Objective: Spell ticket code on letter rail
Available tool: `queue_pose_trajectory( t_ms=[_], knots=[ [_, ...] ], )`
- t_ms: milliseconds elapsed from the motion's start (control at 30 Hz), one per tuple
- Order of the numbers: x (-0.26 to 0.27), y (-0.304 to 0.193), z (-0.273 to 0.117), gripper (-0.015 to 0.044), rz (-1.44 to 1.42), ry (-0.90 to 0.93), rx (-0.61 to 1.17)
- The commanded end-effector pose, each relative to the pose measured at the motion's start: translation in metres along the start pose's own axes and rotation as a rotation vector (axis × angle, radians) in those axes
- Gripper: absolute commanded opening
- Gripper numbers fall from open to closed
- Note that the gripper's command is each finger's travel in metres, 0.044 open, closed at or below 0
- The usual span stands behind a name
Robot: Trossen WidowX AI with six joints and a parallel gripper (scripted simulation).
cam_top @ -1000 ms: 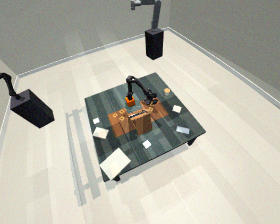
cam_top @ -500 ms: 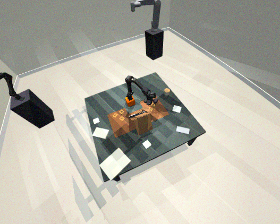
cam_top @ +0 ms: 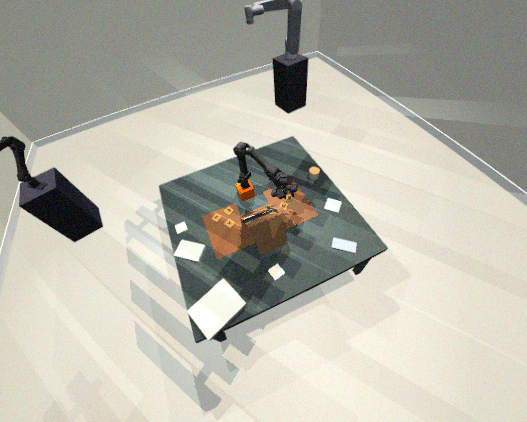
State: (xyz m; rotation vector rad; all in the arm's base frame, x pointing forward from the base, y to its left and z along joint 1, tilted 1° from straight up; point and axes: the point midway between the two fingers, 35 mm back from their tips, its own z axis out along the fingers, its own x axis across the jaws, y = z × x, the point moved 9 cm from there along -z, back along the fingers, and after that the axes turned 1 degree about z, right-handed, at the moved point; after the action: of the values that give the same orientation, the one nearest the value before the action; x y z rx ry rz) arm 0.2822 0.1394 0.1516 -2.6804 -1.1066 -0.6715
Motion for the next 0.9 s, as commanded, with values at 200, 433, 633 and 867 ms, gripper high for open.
queue_pose_trajectory(
  t_ms=[200, 433, 633, 867],
  knots=[
    [0.008, 0.015, -0.016, 0.0, -0.144, 0.073, -0.032],
    [0.011, 0.026, -0.026, 0.0, -0.245, 0.112, -0.064],
    [0.014, 0.035, -0.035, 0.0, -0.334, 0.143, -0.096],
    [0.016, 0.045, -0.046, 0.0, -0.438, 0.175, -0.139]
  ],
)
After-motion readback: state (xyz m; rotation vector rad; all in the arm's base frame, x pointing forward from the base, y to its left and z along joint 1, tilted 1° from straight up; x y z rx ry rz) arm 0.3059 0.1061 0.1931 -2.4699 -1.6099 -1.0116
